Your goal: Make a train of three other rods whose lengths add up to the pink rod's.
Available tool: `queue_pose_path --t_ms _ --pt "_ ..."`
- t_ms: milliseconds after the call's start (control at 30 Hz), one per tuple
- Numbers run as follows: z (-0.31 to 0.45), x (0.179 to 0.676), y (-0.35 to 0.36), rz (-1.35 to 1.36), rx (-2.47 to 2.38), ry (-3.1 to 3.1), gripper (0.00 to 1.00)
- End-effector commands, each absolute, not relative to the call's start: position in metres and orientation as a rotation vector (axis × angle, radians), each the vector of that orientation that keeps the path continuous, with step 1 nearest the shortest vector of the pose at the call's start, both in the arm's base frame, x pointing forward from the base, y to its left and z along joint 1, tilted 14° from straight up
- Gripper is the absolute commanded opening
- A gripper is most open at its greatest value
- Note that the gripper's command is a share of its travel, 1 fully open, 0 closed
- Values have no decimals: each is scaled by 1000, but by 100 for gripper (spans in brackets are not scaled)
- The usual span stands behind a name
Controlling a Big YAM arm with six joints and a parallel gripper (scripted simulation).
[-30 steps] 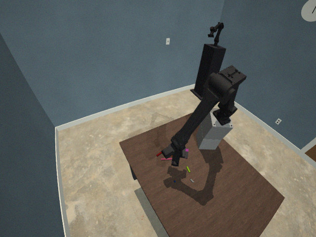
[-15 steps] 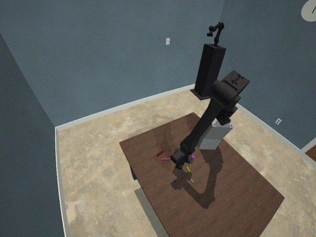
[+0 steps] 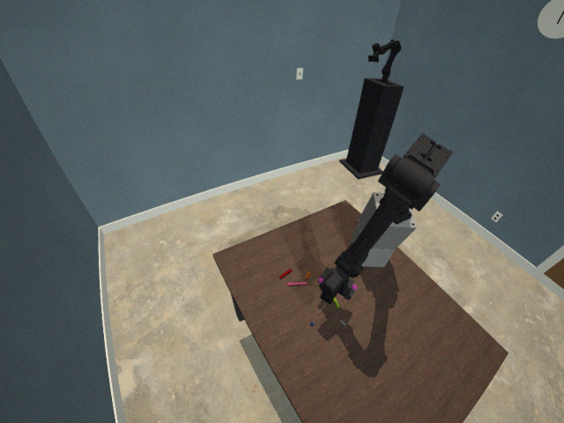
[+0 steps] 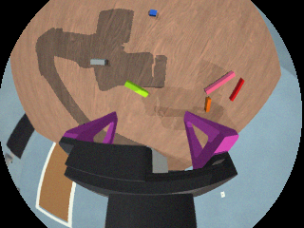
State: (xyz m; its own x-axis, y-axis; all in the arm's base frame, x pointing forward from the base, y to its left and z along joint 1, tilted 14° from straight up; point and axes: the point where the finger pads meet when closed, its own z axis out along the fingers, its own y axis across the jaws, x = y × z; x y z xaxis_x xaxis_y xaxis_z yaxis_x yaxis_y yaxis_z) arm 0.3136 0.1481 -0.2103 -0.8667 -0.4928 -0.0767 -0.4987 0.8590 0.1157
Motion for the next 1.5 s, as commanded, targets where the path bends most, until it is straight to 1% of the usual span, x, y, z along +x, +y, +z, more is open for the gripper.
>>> queue_pose_path --t_ms 0,67,133,167,200,600,733,1467 --pt "-219 300 155 212 -564 3019 100" --pt "-219 300 155 212 -564 3019 100" --pt "-217 312 151 215 -524 3007 100" --pt "-221 293 160 224 -501 3020 100" --pt "-222 286 164 237 -445 3020 100" --pt "-223 258 179 300 -197 3012 100" --pt "-220 273 181 317 -162 2985 100" --pt "-218 272 185 320 -186 2981 100"
